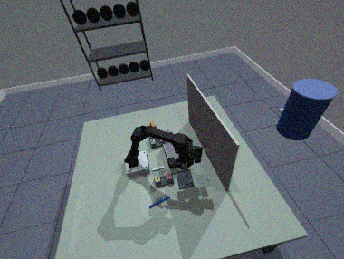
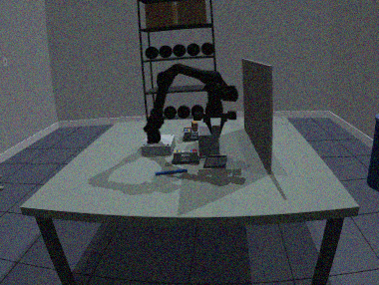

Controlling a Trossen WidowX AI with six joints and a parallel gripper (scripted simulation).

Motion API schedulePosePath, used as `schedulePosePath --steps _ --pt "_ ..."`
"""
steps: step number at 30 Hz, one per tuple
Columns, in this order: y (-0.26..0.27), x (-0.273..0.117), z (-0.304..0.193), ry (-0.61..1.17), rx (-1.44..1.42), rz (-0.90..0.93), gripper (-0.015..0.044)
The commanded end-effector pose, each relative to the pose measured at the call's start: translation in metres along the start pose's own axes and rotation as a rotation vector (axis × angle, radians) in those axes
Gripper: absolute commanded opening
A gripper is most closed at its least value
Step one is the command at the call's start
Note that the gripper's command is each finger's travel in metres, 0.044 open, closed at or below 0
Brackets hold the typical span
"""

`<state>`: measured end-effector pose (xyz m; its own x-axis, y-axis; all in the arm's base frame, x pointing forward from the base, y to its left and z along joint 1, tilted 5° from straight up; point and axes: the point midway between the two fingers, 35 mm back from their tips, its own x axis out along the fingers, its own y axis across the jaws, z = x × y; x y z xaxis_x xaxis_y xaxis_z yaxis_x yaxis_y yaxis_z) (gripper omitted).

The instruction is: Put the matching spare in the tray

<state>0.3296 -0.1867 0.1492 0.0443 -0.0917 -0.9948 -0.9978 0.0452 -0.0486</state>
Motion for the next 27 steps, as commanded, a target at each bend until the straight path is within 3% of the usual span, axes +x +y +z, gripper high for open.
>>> schedulePosePath --steps 1,27 --pt "-0.001 0.003 -0.001 0.001 -0.004 -0.001 0.0" --pt "-0.002 0.025 -0.002 0.001 -0.004 -0.001 0.0"
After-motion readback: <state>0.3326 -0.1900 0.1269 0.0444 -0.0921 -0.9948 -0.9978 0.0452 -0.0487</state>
